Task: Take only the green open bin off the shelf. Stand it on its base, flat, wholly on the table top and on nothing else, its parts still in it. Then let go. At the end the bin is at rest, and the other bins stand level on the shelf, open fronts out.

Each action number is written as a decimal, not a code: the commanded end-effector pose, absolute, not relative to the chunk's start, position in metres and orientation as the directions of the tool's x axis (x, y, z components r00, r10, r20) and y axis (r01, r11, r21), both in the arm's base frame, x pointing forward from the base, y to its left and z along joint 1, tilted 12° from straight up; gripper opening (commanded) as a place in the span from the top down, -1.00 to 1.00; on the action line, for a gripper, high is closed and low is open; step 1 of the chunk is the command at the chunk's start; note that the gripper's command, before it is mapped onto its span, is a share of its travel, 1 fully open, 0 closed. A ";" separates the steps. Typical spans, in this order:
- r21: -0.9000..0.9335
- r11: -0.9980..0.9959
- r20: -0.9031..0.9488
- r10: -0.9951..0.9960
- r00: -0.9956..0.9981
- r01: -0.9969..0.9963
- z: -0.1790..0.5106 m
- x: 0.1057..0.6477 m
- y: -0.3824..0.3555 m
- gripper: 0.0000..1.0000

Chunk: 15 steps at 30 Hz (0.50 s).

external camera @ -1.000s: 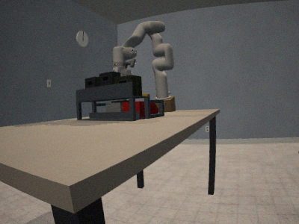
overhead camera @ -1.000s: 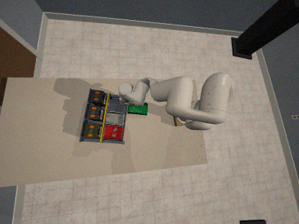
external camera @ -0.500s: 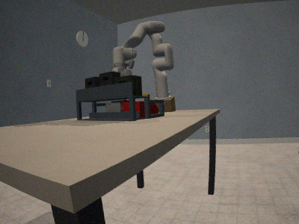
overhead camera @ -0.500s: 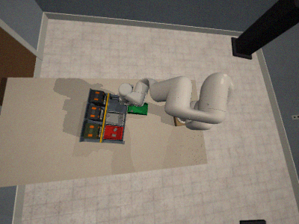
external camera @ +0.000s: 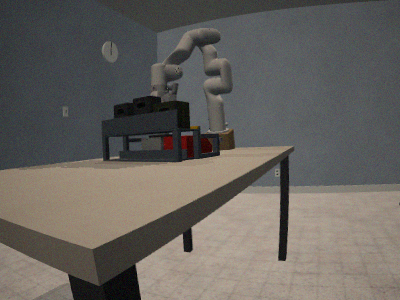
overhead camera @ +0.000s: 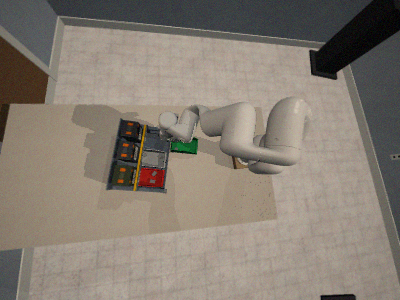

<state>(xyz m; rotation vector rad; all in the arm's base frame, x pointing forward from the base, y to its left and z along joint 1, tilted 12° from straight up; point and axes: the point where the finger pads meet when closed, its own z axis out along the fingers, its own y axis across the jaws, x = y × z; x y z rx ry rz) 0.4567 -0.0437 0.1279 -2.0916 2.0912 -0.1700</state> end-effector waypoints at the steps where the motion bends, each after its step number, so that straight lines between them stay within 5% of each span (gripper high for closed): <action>1: -0.210 0.005 -0.045 -0.999 0.005 -0.978 0.128 0.458 -0.044 0.35; 15: -0.210 0.005 -0.045 -0.999 0.005 -0.978 0.128 0.458 -0.044 0.35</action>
